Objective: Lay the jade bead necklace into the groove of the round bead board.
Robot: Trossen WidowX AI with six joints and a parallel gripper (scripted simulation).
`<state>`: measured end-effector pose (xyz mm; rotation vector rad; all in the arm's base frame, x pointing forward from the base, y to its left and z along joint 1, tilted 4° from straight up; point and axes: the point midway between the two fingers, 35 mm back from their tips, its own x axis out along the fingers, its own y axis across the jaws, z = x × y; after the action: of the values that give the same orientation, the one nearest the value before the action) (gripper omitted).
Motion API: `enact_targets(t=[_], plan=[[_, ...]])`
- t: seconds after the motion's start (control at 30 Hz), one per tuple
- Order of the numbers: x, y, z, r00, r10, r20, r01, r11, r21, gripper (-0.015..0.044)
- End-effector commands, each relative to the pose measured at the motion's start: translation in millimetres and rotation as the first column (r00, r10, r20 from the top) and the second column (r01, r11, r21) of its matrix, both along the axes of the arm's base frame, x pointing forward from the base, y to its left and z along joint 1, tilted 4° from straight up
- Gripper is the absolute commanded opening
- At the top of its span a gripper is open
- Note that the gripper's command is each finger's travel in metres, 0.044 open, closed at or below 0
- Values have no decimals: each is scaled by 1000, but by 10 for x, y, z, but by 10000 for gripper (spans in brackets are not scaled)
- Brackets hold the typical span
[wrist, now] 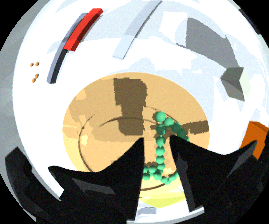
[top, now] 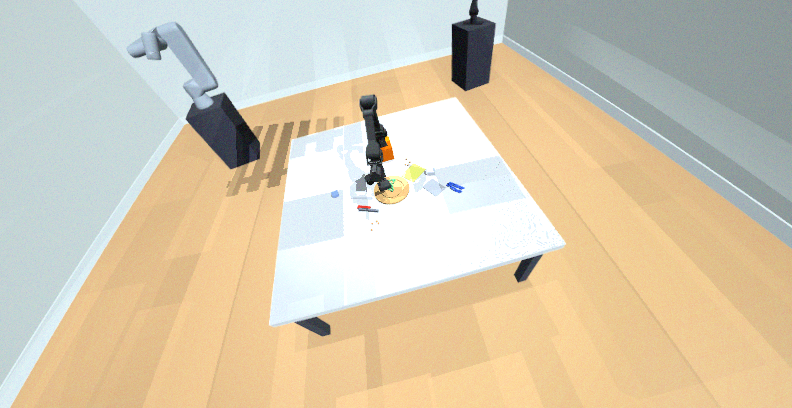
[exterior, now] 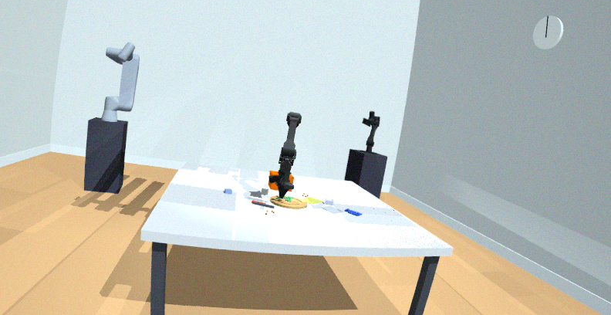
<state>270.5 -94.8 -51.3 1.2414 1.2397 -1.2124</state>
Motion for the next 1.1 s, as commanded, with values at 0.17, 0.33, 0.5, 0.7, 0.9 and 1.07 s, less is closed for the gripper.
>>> enact_targets(t=[0.17,0.33,0.5,0.7,0.9,1.07], plan=[[-32,8,-31,1000,-5,-12,5,1000,2,120],[-10,4,-11,1000,0,-4,0,1000,1,0],[-10,4,-11,1000,0,-4,0,1000,1,0],[-10,4,-11,1000,0,-4,0,1000,1,0],[-10,4,-11,1000,0,-4,0,1000,1,0],[-10,4,-11,1000,0,-4,0,1000,1,0]])
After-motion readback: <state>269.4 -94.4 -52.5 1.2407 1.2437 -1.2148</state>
